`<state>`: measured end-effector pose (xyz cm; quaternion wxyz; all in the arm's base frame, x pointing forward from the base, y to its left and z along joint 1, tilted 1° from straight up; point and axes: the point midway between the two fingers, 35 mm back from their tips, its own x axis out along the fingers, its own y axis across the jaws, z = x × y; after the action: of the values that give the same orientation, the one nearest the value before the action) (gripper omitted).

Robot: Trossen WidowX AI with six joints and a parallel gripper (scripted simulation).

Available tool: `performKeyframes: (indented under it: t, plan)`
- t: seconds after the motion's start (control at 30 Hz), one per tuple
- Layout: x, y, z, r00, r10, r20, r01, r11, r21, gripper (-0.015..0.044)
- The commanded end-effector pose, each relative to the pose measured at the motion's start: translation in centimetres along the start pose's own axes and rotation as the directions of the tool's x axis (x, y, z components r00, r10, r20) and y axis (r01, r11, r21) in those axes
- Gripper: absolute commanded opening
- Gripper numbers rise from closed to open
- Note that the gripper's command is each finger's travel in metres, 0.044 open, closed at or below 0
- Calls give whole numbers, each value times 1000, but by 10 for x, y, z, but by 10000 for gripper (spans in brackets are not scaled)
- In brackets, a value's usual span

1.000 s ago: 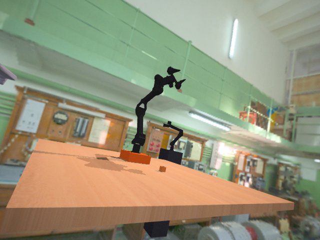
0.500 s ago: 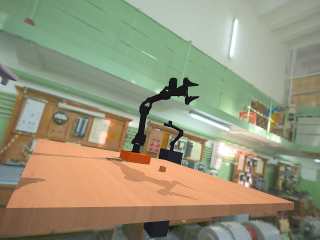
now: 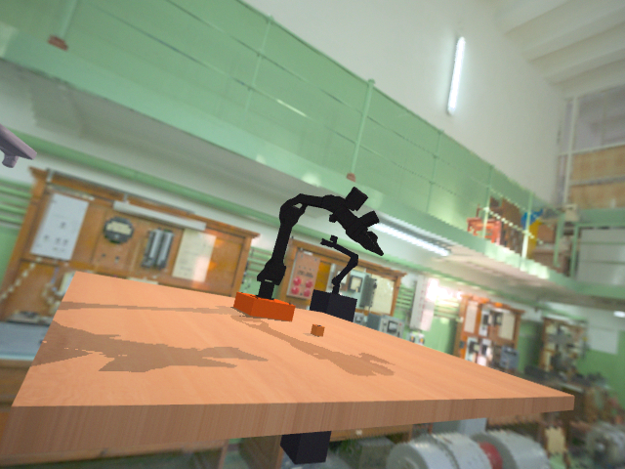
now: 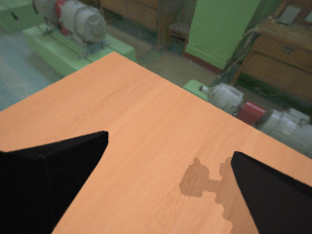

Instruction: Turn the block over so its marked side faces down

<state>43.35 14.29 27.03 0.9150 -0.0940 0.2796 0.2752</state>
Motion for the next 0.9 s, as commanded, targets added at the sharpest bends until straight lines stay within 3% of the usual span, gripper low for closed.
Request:
performKeyframes:
  t: [0.0, 0.17, 0.33, 0.63, 0.87]
  plan:
    - [23, -1, -67, 968, -9, -250, 49, 986, 157, 440]
    - [28, -1, -151, 835, -5, -551, 192, 940, 283, 440]
    - [12, 4, -223, 617, 14, -787, 365, 881, 302, 440]
    - [7, 2, -232, 582, 17, -813, 388, 873, 296, 440]
    - [28, 2, -261, 582, 17, -813, 388, 873, 296, 440]
